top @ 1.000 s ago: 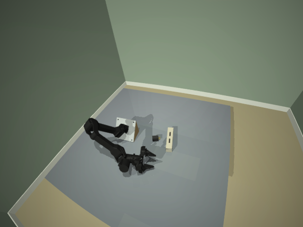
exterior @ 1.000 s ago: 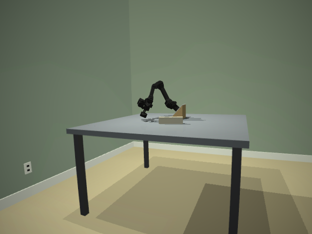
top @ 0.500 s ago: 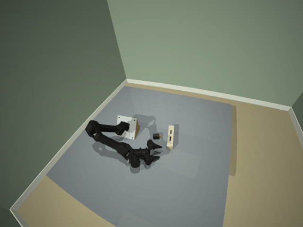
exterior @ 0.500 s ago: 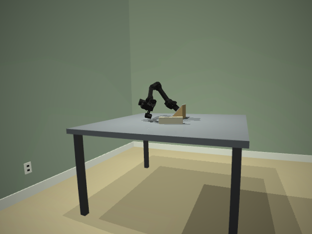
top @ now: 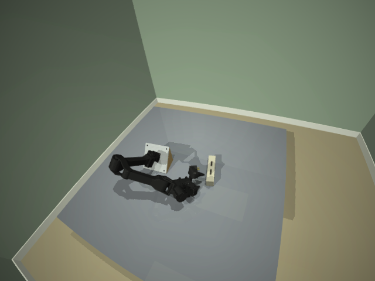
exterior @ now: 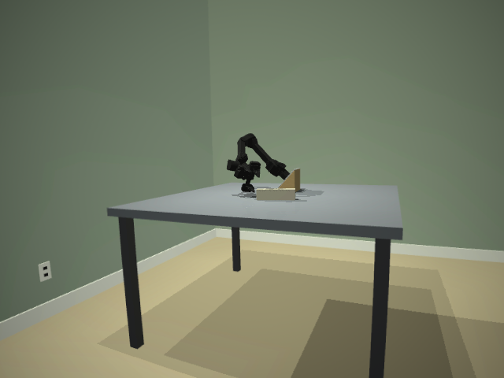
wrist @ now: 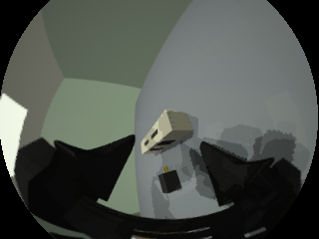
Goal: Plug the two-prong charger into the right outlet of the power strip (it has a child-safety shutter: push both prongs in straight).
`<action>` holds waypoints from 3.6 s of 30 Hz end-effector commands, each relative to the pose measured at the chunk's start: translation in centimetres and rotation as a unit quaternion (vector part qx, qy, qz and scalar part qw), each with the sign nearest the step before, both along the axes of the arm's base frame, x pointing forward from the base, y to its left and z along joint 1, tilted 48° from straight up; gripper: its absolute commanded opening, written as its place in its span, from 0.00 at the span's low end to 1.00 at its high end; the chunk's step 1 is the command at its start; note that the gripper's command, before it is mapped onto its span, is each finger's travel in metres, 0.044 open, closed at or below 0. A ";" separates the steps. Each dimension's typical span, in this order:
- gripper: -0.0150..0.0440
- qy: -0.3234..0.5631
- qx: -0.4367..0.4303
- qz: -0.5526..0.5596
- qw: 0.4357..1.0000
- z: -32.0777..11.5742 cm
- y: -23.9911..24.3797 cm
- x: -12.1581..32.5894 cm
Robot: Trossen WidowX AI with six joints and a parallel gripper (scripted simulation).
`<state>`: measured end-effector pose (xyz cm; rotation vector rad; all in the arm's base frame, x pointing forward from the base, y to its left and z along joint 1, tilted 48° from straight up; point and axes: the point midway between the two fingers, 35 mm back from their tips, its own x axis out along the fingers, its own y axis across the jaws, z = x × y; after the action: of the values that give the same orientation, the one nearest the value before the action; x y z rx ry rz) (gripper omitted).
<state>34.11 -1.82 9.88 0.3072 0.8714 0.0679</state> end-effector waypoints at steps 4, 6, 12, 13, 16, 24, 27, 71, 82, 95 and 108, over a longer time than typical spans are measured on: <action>1.00 0.078 -0.028 0.000 0.997 -2.5 1.6 -0.5; 1.00 0.098 -0.038 0.000 0.994 -3.1 2.0 -0.8; 1.00 0.154 -0.074 0.005 0.985 -4.8 3.1 -1.7; 1.00 0.164 -0.080 0.006 0.983 -5.0 3.2 -1.8; 1.00 0.190 -0.102 0.009 0.976 -5.8 3.7 -2.3; 1.00 0.253 -0.167 0.022 0.953 -7.4 4.7 -3.8; 1.00 0.273 -0.194 0.028 0.942 -7.8 5.1 -4.3; 1.00 0.357 -0.555 0.132 0.740 -8.6 8.1 -8.0; 1.00 0.357 -0.555 0.131 0.740 -9.5 7.1 -7.8; 1.00 0.356 -0.555 0.132 0.740 -11.0 5.6 -7.5; 1.00 0.356 -0.556 0.131 0.740 -12.3 4.1 -7.3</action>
<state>26.96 2.88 -1.96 -0.9914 1.5458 -0.3382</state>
